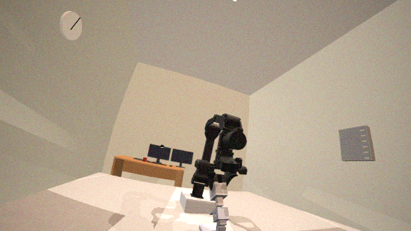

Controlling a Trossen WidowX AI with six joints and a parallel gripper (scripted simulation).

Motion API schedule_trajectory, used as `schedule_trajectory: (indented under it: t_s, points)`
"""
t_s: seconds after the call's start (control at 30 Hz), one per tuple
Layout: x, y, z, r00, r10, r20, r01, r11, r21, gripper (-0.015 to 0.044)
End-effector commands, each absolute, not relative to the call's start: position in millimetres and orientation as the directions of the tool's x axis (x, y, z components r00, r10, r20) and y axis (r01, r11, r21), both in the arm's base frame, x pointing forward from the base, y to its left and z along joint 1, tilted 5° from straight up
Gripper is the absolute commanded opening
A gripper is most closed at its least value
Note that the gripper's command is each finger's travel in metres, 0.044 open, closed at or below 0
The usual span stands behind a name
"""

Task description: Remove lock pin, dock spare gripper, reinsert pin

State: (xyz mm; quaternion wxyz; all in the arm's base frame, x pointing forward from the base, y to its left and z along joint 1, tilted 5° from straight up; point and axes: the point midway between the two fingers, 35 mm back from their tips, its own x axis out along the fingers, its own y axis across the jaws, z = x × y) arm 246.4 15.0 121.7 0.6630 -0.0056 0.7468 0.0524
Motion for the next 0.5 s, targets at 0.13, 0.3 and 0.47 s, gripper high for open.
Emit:
schedule_trajectory:
  t_s: [0.13,0.3,0.47]
  points:
    - [251.0,16.0,114.6,-0.123,0.062,-0.99,-0.074,0.995,0.072,0.0]
    - [253.9,16.5,110.8,-0.123,0.063,-0.99,-0.074,0.995,0.072,0.0]
    - [256.7,17.1,106.9,-0.122,0.063,-0.991,-0.074,0.995,0.072,0.0]
